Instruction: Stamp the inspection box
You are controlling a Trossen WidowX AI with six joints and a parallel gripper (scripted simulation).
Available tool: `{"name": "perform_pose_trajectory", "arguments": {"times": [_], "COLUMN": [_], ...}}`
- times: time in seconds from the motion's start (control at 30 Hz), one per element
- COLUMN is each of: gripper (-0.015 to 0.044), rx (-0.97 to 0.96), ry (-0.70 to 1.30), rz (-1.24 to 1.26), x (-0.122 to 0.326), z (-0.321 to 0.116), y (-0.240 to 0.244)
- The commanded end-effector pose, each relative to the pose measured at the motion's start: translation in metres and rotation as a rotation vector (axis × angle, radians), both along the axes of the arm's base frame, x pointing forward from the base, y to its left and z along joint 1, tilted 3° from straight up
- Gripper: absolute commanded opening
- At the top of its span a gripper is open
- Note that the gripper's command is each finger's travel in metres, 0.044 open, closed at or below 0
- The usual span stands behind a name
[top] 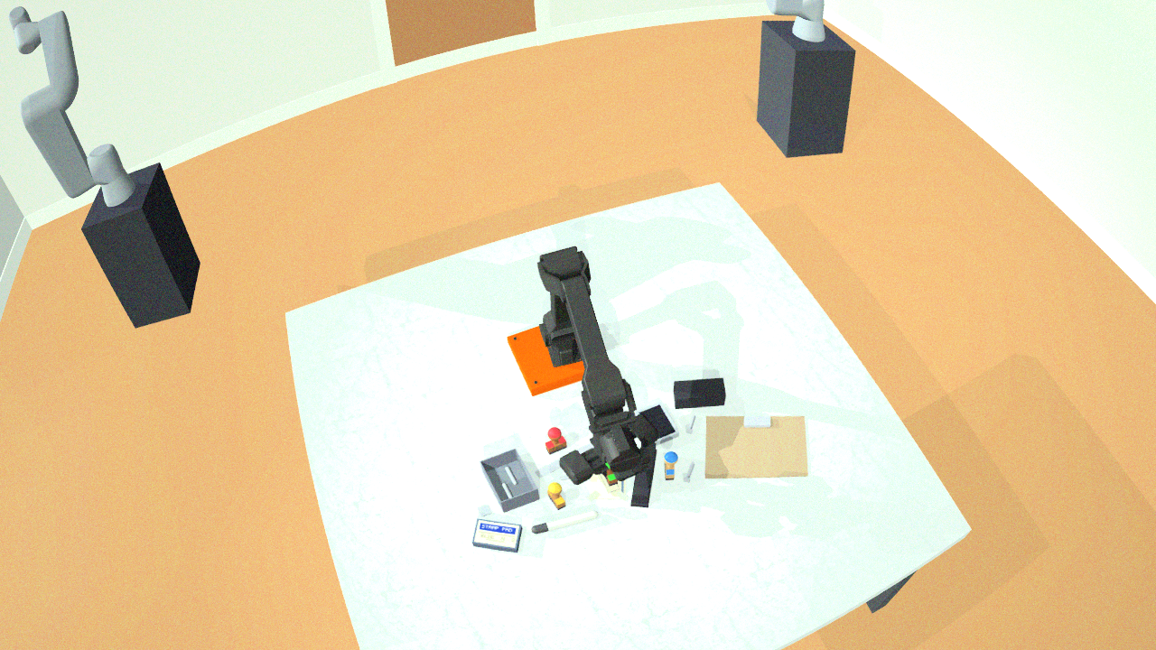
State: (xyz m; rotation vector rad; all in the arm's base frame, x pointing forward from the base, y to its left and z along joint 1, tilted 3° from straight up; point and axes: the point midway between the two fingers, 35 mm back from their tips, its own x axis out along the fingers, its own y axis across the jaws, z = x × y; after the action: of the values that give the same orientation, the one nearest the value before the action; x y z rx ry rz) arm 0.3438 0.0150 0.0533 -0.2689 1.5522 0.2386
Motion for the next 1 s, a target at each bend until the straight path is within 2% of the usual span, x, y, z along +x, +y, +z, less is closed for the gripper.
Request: {"name": "perform_pose_trajectory", "arguments": {"times": [0.0,0.97], "gripper": [0.0000,0.0000], "rx": [0.001,0.002], "ry": [0.002,0.001], "rz": [0.003,0.003], "x": [-0.001,-0.002], "z": [-0.004,-0.019], "y": [0.000,-0.001]}}
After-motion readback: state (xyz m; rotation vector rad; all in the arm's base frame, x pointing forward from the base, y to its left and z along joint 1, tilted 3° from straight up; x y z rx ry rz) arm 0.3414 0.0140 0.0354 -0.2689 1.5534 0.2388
